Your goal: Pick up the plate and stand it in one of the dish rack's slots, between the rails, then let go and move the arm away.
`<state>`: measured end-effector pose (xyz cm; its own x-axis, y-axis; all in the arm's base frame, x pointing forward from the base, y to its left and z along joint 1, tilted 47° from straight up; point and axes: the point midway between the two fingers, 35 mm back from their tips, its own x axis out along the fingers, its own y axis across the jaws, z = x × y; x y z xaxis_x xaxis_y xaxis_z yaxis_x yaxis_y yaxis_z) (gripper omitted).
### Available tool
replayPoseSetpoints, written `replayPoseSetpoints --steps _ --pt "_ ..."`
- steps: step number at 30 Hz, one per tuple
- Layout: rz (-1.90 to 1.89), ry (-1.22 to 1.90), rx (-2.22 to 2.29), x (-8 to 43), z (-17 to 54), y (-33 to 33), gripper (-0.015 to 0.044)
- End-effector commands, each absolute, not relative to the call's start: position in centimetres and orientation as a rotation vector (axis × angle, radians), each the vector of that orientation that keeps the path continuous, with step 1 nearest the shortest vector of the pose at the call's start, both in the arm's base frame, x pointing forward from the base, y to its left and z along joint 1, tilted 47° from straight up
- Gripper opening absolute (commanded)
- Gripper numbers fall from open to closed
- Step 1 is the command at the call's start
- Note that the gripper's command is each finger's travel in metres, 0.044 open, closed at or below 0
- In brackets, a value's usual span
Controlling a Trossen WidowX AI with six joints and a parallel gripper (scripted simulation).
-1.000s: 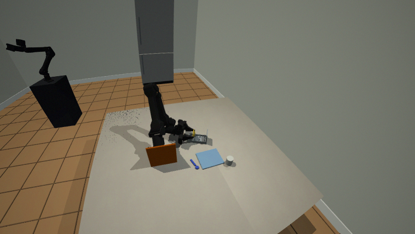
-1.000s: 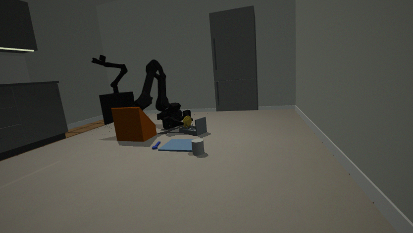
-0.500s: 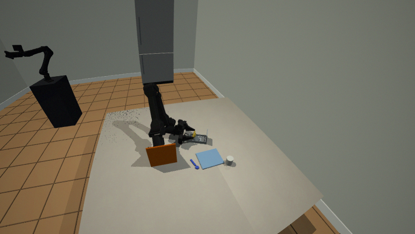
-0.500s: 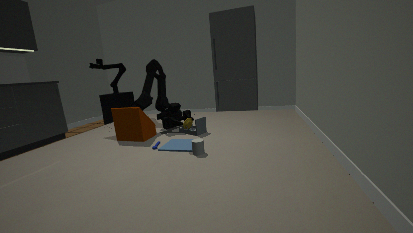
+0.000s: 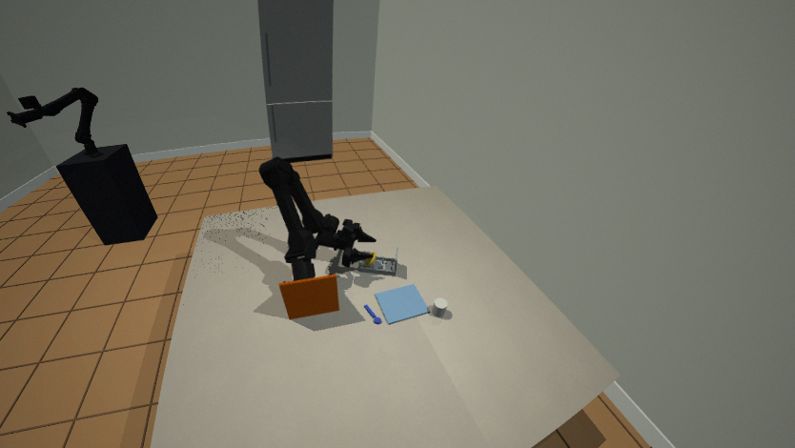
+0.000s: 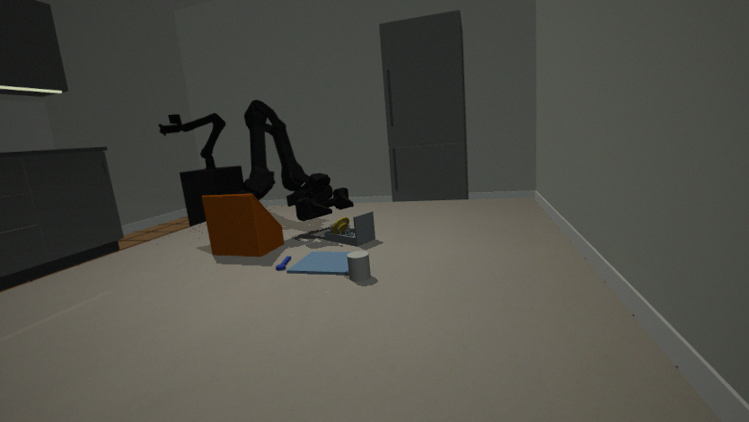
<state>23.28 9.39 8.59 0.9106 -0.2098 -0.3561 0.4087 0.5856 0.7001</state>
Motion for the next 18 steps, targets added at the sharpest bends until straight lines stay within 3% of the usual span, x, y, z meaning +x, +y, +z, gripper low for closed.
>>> replayPoseSetpoints --steps 1,18 --pt "-0.362 0.253 0.868 23.5 10.7 7.6 0.04" --pt "-0.385 0.322 0.703 24.0 13.3 3.2 0.04"
